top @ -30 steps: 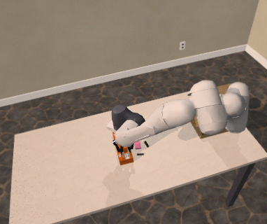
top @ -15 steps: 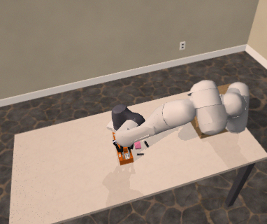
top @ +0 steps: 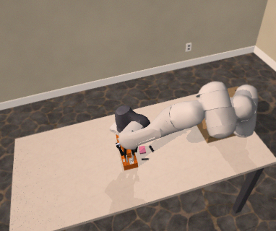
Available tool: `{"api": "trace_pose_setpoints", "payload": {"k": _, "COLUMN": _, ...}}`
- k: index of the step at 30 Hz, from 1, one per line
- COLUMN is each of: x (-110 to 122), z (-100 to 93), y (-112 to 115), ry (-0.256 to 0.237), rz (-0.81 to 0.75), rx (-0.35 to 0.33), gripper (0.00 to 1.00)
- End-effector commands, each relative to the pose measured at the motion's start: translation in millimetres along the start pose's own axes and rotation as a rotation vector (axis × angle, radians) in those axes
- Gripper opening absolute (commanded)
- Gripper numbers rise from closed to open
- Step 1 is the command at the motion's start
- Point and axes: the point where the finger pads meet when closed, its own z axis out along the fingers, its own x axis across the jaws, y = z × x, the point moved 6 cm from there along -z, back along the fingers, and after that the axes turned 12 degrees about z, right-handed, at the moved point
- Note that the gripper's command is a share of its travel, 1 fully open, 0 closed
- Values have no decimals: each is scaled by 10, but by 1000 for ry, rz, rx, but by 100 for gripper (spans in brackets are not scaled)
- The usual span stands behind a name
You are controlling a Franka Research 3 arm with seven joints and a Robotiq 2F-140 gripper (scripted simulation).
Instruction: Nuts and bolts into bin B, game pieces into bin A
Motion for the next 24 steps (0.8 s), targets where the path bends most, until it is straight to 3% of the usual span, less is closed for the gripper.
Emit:
{"api": "trace_pose_setpoints", "payload": {"k": 1, "x": 16, "z": -54, "y": -11, "ry": 6, "rz": 3, "rx": 1, "gripper": 19}}
{"api": "trace_pose_setpoints", "payload": {"k": 8, "x": 16, "z": -121, "y": -11, "ry": 6, "rz": 3, "rx": 1, "gripper": 19}}
{"api": "trace_pose_setpoints", "payload": {"k": 13, "x": 14, "z": -341, "y": -11, "ry": 6, "rz": 3, "rx": 1, "gripper": 19}}
{"api": "trace_pose_setpoints", "payload": {"k": 24, "x": 14, "z": -341, "y": -11, "ry": 6, "rz": 3, "rx": 1, "gripper": 19}}
